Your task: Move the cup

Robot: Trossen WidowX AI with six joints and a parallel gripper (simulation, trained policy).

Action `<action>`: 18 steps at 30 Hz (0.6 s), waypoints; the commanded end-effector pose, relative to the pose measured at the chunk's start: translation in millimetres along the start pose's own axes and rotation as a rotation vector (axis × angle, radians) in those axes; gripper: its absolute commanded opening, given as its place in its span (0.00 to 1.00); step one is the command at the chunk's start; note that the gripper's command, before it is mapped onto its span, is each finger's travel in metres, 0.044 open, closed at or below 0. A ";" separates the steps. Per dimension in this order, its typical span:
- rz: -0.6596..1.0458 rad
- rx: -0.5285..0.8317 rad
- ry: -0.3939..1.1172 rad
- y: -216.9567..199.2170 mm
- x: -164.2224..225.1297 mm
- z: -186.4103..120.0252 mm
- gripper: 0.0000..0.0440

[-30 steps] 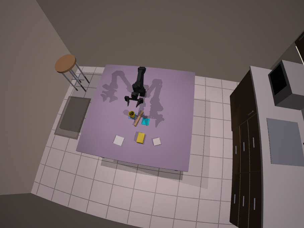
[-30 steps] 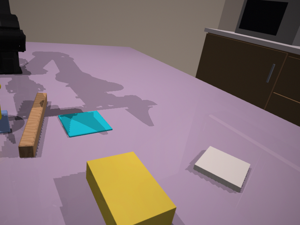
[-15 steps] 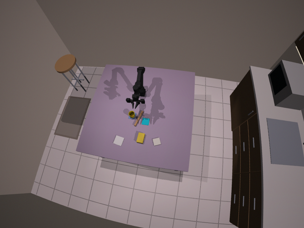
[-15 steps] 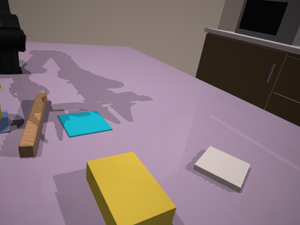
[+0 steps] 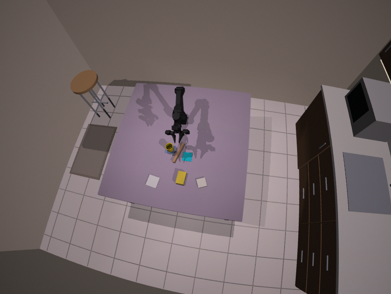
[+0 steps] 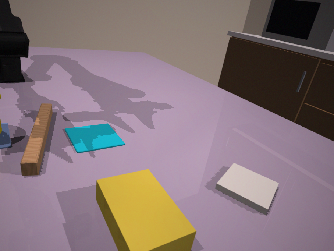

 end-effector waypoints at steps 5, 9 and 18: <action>0.062 -0.038 0.105 14.0 3.2 6.1 0.37; 0.089 -0.045 0.163 19.2 6.6 8.9 0.37; 0.142 -0.044 0.299 28.6 14.5 13.9 0.35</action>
Point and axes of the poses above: the point midway between the two fingers, 35 mm back from their tips, its own z axis out along the fingers, its own y axis across the jaws, x = y × z, the point moved 2 cm from there along -z, back along the fingers, and after that the axes turned 9 degrees about -z, right-handed, at the moved point
